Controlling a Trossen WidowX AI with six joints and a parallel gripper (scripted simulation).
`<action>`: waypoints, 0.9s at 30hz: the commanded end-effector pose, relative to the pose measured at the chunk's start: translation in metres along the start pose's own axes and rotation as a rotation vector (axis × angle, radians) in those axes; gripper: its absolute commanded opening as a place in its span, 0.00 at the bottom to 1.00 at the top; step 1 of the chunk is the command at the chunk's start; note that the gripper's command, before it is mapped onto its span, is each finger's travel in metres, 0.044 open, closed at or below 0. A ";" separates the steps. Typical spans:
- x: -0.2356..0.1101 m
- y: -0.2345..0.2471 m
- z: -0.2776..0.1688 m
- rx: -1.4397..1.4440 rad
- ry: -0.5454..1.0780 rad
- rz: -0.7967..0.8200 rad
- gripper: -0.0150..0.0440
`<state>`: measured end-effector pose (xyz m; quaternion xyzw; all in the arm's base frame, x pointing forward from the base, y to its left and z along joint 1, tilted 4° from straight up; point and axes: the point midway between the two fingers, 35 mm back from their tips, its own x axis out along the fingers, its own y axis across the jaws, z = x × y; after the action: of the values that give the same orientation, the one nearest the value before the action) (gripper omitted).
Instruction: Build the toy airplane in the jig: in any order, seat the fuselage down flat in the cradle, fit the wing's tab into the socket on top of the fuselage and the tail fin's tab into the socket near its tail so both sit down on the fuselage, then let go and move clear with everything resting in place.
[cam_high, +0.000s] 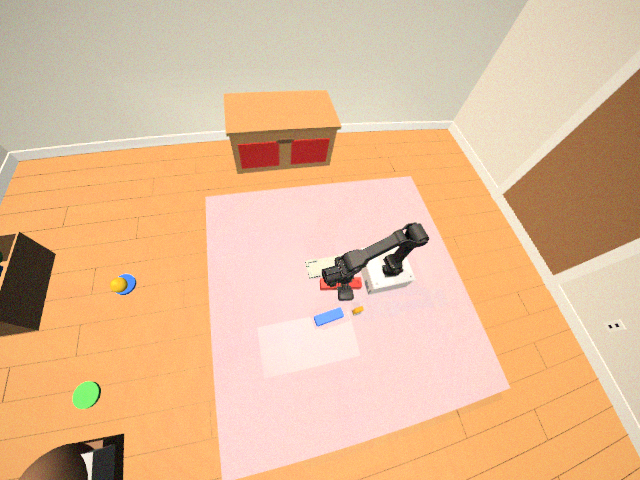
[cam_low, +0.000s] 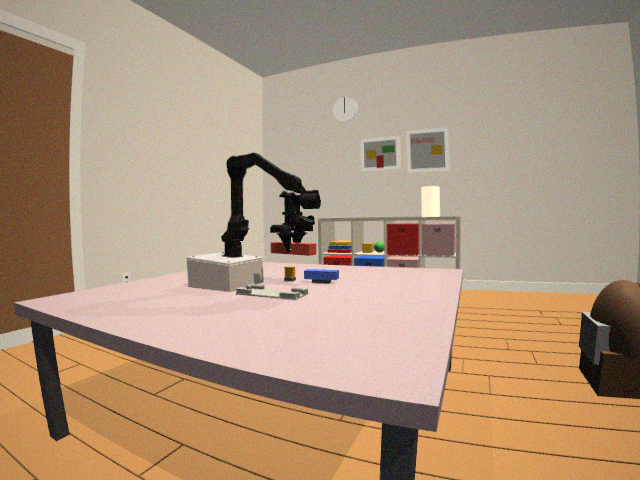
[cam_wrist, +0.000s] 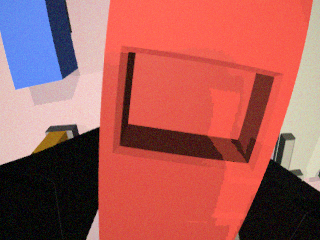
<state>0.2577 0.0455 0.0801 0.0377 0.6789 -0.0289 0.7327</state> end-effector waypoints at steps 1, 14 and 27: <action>-0.005 -0.002 0.002 -0.004 -0.012 0.002 0.25; 0.014 -0.038 0.013 -0.045 -0.008 -0.005 0.25; 0.032 -0.076 0.019 -0.091 -0.009 -0.007 0.25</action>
<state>0.2716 -0.0243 0.0522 0.0040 0.6762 -0.0055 0.7367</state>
